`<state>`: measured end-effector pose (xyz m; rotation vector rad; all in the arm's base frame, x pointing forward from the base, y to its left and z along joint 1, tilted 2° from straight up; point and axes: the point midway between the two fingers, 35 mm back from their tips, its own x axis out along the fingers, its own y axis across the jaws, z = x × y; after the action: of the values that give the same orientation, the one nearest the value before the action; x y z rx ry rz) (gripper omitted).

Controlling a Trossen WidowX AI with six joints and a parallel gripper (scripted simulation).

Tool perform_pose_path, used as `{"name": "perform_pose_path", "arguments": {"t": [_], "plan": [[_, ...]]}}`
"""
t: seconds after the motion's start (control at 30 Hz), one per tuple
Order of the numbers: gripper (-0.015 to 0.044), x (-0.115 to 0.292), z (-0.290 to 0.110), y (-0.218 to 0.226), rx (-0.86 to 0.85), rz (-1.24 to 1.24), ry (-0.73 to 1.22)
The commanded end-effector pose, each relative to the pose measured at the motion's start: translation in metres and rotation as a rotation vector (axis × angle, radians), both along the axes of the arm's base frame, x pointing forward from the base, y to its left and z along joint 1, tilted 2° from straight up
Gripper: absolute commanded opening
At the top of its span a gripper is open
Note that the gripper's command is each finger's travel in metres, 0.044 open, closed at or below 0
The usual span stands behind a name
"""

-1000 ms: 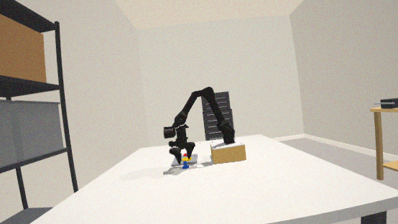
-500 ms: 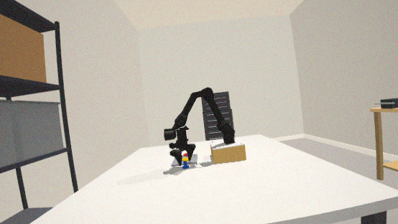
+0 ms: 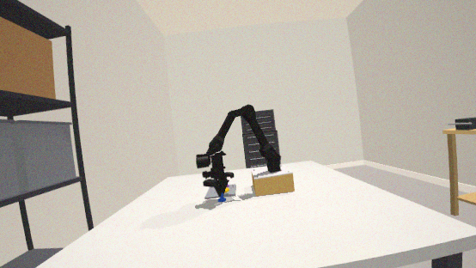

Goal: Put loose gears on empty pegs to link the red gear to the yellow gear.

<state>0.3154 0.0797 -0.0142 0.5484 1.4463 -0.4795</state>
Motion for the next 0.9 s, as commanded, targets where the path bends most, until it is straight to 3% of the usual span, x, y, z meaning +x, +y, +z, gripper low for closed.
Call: {"name": "perform_pose_path", "arguments": {"t": [0.0,0.17,0.87], "plan": [[0.0053,0.000,-0.001,0.000,-0.004,-0.003,0.000],[0.0000,0.000,-0.001,0.000,-0.004,-0.003,0.000],[0.0000,0.002,0.057,0.000,-0.006,0.002,-0.005]]}}
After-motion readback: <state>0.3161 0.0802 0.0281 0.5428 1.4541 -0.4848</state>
